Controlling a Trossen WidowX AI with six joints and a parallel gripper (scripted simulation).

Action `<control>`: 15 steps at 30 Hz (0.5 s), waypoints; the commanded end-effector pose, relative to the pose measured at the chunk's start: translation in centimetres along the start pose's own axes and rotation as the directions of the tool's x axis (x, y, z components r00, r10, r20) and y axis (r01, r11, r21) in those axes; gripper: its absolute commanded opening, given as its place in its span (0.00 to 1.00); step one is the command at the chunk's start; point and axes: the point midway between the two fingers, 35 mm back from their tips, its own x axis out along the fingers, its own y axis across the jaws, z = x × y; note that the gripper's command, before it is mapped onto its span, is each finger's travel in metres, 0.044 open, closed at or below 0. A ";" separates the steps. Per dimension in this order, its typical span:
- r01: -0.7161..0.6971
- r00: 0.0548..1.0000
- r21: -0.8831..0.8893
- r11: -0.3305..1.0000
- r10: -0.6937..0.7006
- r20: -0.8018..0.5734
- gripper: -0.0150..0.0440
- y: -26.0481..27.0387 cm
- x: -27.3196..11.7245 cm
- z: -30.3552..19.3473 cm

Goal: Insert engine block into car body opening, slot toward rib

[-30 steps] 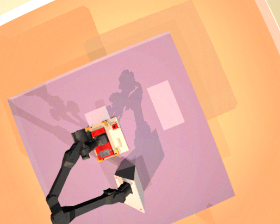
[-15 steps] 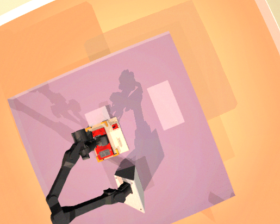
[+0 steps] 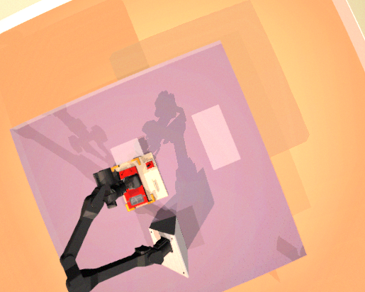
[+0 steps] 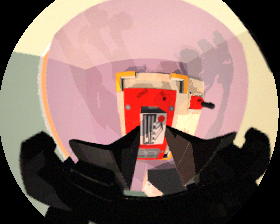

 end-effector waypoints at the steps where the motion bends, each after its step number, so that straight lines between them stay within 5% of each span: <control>1: -0.002 1.000 -0.074 0.997 0.002 -0.001 0.52 0.0 0.1 -0.1; 6: -0.002 1.000 -0.085 0.996 0.002 -0.001 0.52 0.0 0.2 -0.1; 15: -0.002 1.000 0.147 0.989 0.002 -0.001 0.52 0.0 0.3 -0.1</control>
